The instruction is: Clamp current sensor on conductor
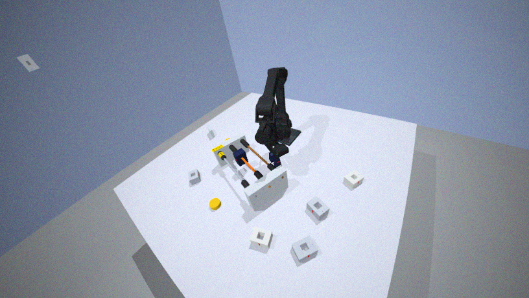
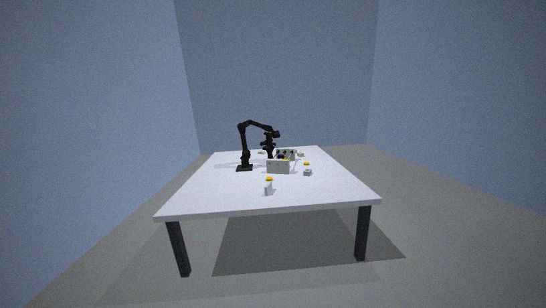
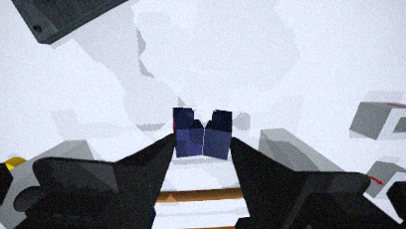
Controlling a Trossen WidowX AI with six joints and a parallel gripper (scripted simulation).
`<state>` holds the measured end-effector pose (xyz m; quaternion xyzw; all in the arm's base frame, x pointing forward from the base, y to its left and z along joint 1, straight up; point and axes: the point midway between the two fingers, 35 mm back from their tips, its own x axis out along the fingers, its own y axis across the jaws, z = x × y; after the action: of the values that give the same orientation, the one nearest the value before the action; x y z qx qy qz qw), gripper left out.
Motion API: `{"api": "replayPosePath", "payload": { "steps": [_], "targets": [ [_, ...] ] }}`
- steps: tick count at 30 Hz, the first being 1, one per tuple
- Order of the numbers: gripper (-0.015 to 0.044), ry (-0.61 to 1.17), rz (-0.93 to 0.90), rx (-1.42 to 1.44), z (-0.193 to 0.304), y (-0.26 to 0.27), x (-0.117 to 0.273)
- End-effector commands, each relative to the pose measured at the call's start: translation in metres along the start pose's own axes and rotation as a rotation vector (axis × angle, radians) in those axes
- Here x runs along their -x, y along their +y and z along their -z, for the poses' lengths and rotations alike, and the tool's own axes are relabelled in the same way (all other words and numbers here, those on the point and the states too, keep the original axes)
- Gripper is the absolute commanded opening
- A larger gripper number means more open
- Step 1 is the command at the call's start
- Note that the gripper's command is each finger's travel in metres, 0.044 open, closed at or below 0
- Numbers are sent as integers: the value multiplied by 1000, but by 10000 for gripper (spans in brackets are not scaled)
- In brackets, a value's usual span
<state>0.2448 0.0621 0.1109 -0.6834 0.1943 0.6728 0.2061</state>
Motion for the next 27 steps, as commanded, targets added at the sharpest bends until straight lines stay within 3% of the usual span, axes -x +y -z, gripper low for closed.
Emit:
{"api": "replayPosePath", "payload": {
  "steps": [1, 16, 27],
  "targets": [
    [0, 7, 6, 2, 2, -2, 22],
    [0, 7, 3, 4, -2, 3, 88],
    [0, 16, 8, -158, 3, 1, 92]
  ]
}}
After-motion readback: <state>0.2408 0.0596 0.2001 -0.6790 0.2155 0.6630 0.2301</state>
